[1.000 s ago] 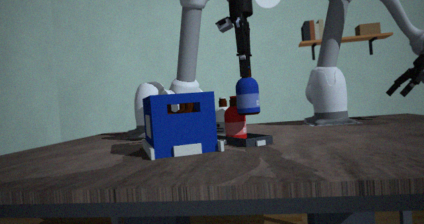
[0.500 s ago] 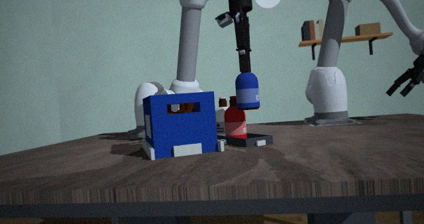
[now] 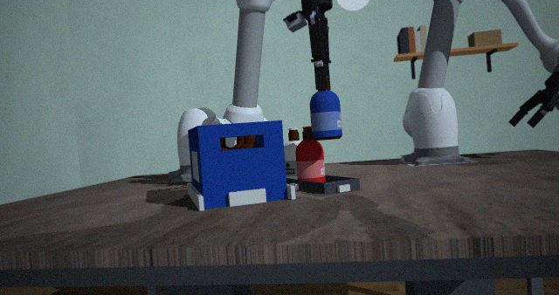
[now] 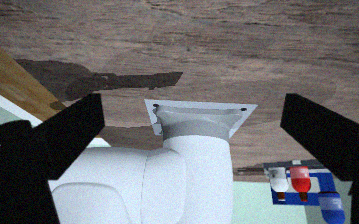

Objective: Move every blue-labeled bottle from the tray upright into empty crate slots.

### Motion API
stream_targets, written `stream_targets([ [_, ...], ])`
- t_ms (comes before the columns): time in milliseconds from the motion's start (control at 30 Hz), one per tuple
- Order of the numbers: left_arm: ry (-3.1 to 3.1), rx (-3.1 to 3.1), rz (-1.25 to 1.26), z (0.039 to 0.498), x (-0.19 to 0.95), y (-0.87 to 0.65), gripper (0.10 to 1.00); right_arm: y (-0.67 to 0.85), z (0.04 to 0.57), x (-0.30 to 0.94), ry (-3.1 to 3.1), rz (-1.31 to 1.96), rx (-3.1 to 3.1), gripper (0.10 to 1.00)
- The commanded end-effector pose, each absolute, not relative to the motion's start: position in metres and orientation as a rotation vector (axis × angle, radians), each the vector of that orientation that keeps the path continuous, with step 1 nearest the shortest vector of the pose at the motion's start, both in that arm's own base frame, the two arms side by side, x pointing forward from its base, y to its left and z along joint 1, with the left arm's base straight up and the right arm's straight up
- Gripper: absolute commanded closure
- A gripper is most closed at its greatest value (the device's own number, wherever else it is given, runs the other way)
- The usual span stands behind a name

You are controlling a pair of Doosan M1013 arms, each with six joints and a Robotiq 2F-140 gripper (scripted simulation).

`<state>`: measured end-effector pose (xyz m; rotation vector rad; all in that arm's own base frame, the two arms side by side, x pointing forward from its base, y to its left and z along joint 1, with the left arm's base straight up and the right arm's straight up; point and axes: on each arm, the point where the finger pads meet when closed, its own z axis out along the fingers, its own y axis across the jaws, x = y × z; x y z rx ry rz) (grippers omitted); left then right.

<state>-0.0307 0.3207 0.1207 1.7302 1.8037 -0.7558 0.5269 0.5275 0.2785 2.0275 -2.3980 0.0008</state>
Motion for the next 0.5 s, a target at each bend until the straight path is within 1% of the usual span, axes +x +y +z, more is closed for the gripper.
stream_targets([
  [0, 1.804, 1.731, -0.756, 0.121, -0.0308, 0.321, 0.098, 0.5277, 0.28, 0.5269, -2.399, 0.0, 2.028, 0.999],
  [467, 1.804, 1.731, -0.756, 0.121, -0.0308, 0.321, 0.098, 0.5277, 0.2814, 0.5269, -2.399, 0.0, 2.028, 0.999],
])
